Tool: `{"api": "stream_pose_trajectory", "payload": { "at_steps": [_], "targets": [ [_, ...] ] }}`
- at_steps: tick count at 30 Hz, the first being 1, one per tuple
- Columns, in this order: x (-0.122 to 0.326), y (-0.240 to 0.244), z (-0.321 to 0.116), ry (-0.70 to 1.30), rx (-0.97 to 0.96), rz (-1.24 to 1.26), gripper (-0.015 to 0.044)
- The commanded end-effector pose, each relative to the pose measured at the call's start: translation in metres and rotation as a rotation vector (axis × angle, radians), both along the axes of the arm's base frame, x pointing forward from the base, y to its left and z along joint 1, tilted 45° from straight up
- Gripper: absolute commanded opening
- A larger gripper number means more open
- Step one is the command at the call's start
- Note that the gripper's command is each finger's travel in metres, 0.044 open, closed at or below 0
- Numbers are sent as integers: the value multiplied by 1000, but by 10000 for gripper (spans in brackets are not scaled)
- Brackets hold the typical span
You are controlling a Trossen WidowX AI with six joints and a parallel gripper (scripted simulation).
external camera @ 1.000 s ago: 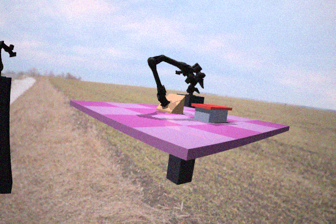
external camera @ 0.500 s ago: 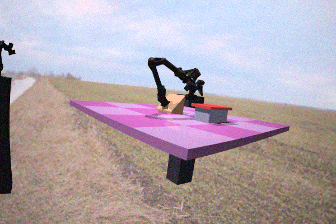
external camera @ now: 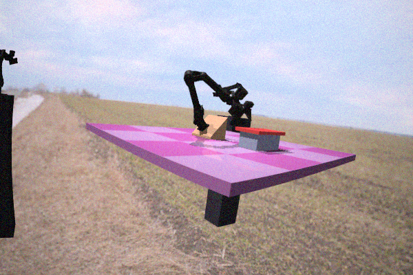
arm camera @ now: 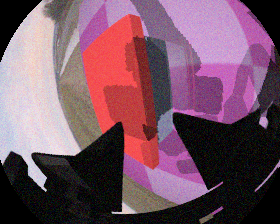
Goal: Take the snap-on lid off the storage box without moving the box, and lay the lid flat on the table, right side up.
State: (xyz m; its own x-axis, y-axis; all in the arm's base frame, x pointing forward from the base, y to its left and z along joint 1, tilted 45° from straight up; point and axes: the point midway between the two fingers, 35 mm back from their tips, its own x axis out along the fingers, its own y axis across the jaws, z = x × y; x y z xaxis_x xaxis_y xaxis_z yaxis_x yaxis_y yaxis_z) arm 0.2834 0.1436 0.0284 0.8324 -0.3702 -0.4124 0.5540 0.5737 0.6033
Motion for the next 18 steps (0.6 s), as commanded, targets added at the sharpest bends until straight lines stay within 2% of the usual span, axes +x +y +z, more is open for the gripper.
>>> {"api": "stream_pose_trajectory", "payload": {
  "at_steps": [1,18],
  "targets": [
    [5,-3,-6,10,-6,5,235],
    [28,-15,-15,0,-11,9,235]
  ]
}}
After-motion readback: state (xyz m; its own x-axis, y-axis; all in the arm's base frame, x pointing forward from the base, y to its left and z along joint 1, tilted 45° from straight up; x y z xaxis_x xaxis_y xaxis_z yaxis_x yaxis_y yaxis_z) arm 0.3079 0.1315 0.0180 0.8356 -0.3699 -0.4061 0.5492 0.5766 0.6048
